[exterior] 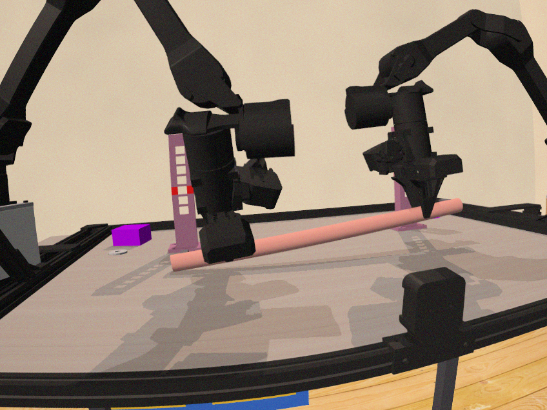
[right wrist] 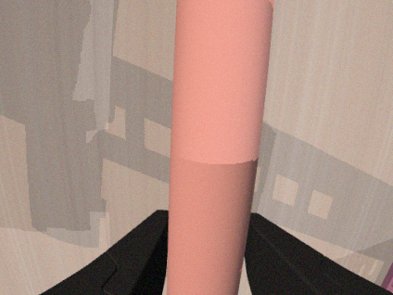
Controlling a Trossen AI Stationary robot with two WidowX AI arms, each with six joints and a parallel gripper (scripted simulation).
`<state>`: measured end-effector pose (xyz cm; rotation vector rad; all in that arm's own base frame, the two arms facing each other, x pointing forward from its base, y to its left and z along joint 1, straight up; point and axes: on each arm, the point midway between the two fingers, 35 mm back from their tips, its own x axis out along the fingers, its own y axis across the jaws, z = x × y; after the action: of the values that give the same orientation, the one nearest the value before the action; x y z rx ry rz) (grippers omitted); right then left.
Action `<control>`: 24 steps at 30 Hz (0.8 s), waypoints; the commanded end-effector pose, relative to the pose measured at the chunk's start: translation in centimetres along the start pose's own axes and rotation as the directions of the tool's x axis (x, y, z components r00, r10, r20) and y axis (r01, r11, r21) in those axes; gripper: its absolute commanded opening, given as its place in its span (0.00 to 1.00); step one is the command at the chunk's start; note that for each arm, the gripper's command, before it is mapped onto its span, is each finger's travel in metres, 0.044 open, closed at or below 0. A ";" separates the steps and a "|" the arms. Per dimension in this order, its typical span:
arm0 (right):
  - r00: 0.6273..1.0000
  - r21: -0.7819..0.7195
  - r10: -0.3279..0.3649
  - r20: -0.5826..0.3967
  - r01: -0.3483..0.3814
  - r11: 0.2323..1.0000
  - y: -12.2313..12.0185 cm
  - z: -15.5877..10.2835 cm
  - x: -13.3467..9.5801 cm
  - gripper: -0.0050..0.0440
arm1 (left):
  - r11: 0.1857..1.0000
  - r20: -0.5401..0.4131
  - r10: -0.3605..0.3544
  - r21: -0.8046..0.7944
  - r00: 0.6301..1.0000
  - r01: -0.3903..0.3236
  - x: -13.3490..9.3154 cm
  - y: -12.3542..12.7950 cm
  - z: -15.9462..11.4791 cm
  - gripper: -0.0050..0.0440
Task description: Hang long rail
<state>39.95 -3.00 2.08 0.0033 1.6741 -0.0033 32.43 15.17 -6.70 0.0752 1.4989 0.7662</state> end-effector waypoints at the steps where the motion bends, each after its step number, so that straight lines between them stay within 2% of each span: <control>1: 1.000 -0.001 -0.001 0.004 0.001 1.000 -0.1 0.1 -0.2 0.10 | 1.000 -0.012 0.006 0.008 1.000 -0.005 0.8 0.0 -0.4 0.43; 2: 1.000 -0.001 -0.001 0.004 0.001 1.000 -0.1 0.1 -0.2 0.10 | 1.000 -0.012 0.006 0.008 1.000 -0.005 0.8 0.0 -0.4 0.43; 6: 1.000 -0.001 -0.001 0.004 0.001 1.000 -0.1 0.1 -0.2 0.10 | 1.000 -0.012 0.006 0.008 1.000 -0.005 0.8 -0.1 -0.3 0.23; 9: 1.000 -0.001 -0.001 0.004 0.001 1.000 -0.1 0.1 -0.2 0.10 | 1.000 -0.012 0.006 0.008 1.000 -0.005 0.8 -0.1 -0.3 0.23; 12: 1.000 -0.001 -0.001 0.004 0.001 1.000 -0.1 0.1 -0.2 0.10 | 1.000 -0.012 0.006 0.008 1.000 -0.005 0.8 -0.1 -0.3 0.10; 24: 1.000 -0.001 -0.001 0.004 0.001 1.000 -0.1 0.1 -0.2 0.10 | 1.000 -0.012 0.006 0.008 1.000 -0.005 0.8 -0.1 -0.3 0.10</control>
<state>39.96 -3.06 2.07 0.0027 1.6741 -0.0046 32.23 15.33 -7.12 0.0754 1.5044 0.7665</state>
